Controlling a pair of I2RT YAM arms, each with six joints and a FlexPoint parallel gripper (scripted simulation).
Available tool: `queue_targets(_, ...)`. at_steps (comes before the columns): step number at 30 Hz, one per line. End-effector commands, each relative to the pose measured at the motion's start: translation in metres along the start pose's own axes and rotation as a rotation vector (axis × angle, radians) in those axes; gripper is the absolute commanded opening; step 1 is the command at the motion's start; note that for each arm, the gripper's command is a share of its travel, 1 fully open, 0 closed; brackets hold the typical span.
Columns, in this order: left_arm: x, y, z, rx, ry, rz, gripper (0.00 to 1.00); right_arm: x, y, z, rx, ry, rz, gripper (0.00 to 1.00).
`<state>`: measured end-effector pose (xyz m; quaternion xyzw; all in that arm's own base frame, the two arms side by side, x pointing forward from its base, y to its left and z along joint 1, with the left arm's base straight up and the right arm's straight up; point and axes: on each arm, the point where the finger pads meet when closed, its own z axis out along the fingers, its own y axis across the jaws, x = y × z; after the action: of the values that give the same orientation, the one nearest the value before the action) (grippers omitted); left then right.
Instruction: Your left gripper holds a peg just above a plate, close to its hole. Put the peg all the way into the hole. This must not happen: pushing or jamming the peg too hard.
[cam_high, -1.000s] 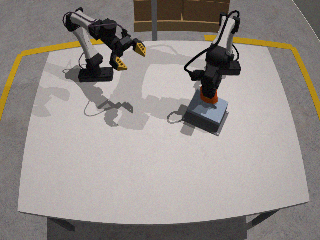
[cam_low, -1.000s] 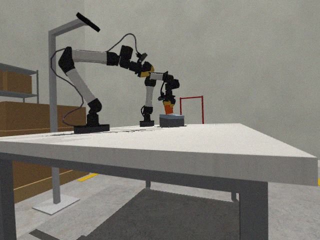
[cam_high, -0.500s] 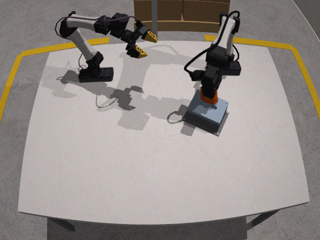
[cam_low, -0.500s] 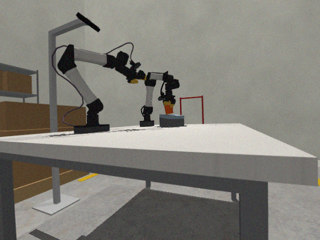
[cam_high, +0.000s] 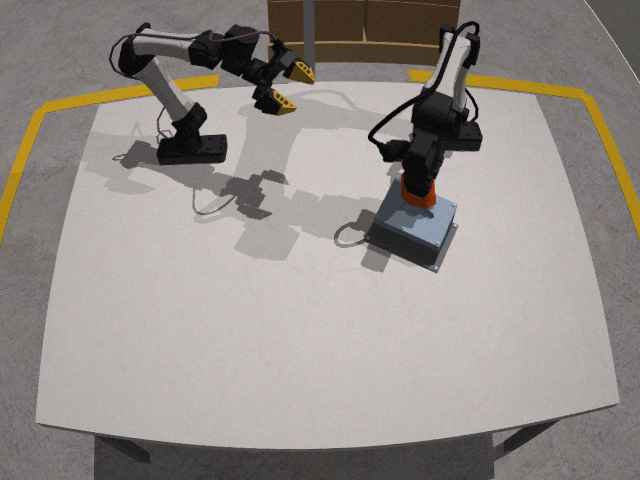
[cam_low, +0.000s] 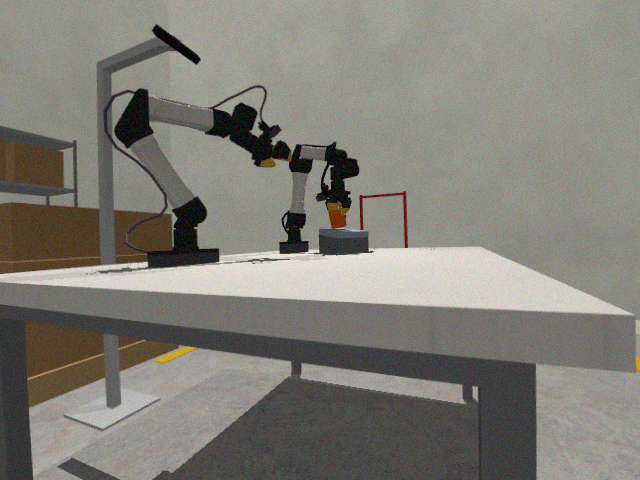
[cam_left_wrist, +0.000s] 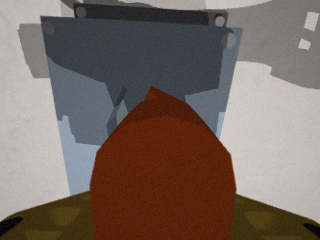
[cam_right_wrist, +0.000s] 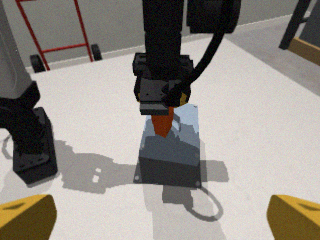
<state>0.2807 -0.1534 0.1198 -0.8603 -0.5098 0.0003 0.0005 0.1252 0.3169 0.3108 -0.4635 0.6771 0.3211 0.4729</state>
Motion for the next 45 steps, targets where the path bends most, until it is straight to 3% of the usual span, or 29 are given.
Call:
queue_targets(1, -0.002, 0.004, -0.029, -0.068, -0.012, 0.000, 0.34, 0.001, -0.002, -0.004, 0.012, -0.003, 0.006, 1.00)
queue_targets(9, -0.002, 0.004, -0.042, -0.039, -0.023, 0.013, 0.34, 0.001, -0.002, -0.004, 0.012, -0.003, 0.006, 1.00)
queue_targets(22, 0.007, 0.026, -0.014, 0.102, -0.175, 0.054, 0.34, 0.001, -0.002, -0.004, 0.012, -0.003, 0.006, 1.00)
queue_targets(45, 0.014, 0.034, -0.010, 0.135, -0.188, 0.039, 0.34, 0.001, -0.002, -0.004, 0.012, -0.003, 0.006, 1.00)
